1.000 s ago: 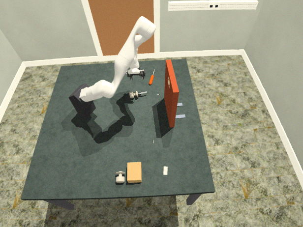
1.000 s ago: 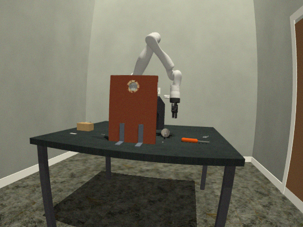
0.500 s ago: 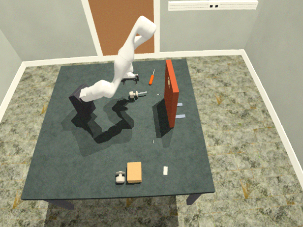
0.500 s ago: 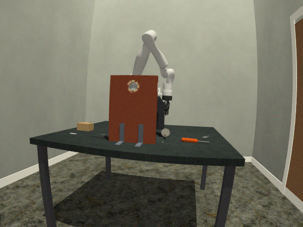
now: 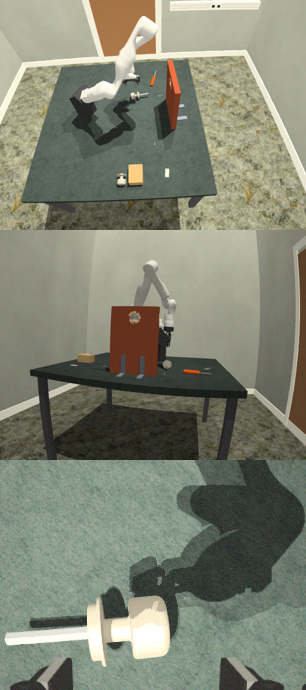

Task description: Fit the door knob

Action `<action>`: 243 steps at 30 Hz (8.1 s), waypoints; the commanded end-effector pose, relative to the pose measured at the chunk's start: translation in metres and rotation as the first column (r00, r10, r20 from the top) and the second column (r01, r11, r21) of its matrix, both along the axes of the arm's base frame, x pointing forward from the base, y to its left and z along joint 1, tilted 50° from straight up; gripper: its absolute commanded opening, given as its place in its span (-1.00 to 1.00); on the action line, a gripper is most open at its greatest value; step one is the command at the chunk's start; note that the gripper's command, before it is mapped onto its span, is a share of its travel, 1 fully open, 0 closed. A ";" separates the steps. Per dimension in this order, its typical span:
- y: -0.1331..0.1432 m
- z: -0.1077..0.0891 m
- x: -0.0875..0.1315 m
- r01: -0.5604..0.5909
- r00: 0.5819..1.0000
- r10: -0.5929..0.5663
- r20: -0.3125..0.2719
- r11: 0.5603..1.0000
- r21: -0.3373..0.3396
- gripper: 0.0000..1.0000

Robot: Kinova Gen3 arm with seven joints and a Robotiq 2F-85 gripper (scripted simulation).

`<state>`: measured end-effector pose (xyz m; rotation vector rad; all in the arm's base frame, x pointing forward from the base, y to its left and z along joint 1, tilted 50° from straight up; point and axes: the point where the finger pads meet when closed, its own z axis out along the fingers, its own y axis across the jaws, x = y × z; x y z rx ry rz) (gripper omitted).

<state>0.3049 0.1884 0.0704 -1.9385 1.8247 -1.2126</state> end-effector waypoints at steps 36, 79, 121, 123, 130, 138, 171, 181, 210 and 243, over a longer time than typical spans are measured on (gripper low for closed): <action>0.001 -0.009 0.007 -0.129 0.986 0.104 -0.134 0.972 -0.194 0.80; 0.001 -0.018 0.015 -0.281 0.940 0.179 -0.289 0.886 -0.368 0.80; 0.001 -0.027 0.022 -0.446 0.865 0.212 -0.454 0.741 -0.502 0.80; 0.001 -0.027 0.022 -0.454 0.861 0.213 -0.462 0.732 -0.508 0.80; 0.001 -0.028 0.023 -0.492 0.840 0.214 -0.499 0.690 -0.531 0.80; 0.001 -0.029 0.024 -0.567 0.792 0.207 -0.574 0.599 -0.566 0.80; 0.002 -0.038 0.032 -0.706 0.684 0.158 -0.712 0.390 -0.591 0.80; 0.002 -0.045 0.037 -0.724 0.667 0.147 -0.730 0.359 -0.589 0.80; 0.002 -0.054 0.044 -0.829 0.553 0.054 -0.831 0.139 -0.542 0.80; -0.023 -0.071 0.069 -0.828 0.553 0.054 -0.831 0.139 -0.542 0.80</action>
